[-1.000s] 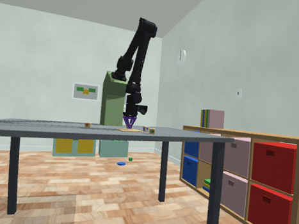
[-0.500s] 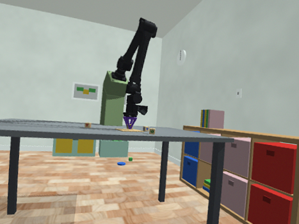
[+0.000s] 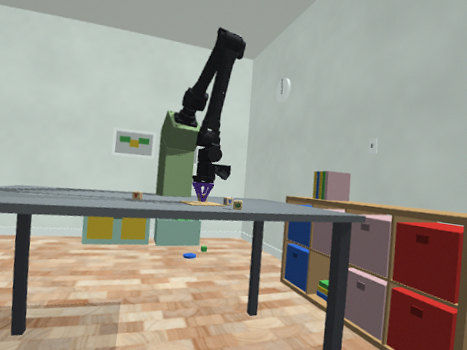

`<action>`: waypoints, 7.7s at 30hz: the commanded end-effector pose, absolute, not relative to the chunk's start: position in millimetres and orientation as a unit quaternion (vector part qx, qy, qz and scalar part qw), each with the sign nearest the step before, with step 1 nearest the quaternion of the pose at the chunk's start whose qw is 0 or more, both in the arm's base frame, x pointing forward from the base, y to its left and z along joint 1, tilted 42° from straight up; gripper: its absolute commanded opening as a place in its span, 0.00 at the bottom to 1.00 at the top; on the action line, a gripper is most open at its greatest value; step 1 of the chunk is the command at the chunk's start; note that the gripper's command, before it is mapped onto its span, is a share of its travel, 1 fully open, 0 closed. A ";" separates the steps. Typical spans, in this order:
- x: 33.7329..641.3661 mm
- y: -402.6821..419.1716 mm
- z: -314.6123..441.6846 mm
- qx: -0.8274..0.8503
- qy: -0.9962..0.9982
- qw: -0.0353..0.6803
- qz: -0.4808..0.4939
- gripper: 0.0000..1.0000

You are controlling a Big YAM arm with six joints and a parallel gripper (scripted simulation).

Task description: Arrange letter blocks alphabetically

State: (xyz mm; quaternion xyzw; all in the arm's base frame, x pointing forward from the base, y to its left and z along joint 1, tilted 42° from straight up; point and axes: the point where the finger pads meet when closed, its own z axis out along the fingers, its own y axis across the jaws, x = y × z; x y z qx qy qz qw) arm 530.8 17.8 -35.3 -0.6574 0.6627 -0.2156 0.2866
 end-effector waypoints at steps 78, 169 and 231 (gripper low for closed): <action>536.8 13.8 -41.1 -0.654 0.665 0.288 -0.216 0.26; 508.7 7.9 -8.8 -0.656 0.663 0.286 -0.218 0.96; 474.3 6.1 37.0 -0.656 0.660 0.291 -0.222 1.00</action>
